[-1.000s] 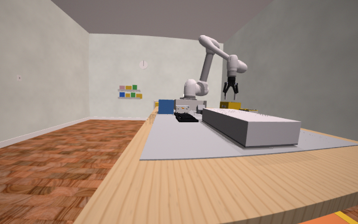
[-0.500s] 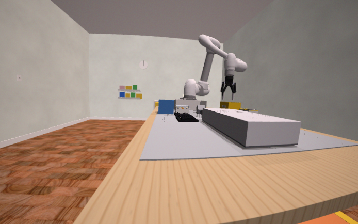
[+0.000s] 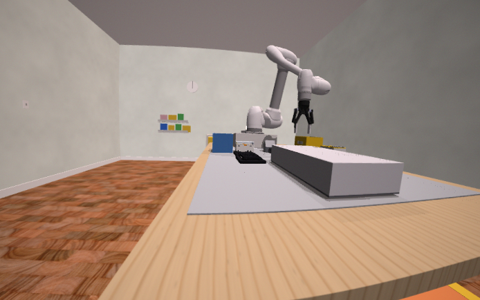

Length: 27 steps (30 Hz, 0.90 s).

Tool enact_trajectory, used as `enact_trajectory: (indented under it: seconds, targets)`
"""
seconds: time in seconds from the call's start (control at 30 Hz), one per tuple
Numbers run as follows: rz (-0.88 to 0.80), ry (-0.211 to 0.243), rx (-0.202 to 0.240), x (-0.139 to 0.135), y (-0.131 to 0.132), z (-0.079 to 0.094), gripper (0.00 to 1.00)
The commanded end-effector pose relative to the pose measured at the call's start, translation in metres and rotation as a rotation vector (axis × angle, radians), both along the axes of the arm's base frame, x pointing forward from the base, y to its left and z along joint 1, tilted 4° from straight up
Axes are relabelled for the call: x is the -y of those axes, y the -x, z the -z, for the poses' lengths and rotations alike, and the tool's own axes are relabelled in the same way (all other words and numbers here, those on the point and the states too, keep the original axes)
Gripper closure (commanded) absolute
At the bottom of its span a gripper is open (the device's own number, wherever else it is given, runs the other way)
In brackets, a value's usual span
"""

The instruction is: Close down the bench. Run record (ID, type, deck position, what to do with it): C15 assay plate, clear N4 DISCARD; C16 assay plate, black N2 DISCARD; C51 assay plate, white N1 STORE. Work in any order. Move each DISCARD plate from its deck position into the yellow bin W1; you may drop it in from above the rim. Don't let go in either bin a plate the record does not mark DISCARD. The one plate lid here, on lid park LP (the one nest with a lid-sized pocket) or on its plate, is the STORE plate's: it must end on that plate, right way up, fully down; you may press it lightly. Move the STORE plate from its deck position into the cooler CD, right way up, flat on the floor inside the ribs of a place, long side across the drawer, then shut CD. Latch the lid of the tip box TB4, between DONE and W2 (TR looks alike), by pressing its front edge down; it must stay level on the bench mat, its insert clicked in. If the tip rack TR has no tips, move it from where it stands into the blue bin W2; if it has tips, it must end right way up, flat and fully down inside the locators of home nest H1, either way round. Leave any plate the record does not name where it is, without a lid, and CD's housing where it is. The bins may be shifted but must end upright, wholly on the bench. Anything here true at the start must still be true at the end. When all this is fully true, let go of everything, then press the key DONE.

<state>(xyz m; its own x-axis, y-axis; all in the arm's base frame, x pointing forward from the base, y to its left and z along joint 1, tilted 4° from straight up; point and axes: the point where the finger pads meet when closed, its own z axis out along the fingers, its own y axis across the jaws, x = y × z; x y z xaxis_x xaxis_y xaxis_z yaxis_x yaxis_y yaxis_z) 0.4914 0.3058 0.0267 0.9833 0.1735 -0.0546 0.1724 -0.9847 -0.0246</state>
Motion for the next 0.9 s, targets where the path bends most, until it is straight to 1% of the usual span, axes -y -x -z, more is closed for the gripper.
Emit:
enact_trajectory:
  seconds: [0.0,0.07,0.57,0.63,0.87]
  targets:
    - [0.0,0.002,-0.002,0.014,-0.013,0.001,0.34]
    - [0.0,0.002,-0.002,0.014,-0.013,0.001,0.34]
    - [0.0,0.002,-0.002,0.057,-0.054,0.004,0.34]
    - [0.0,0.002,-0.002,0.057,-0.054,0.004,0.34]
    - [0.0,0.002,-0.002,0.078,-0.073,0.005,0.34]
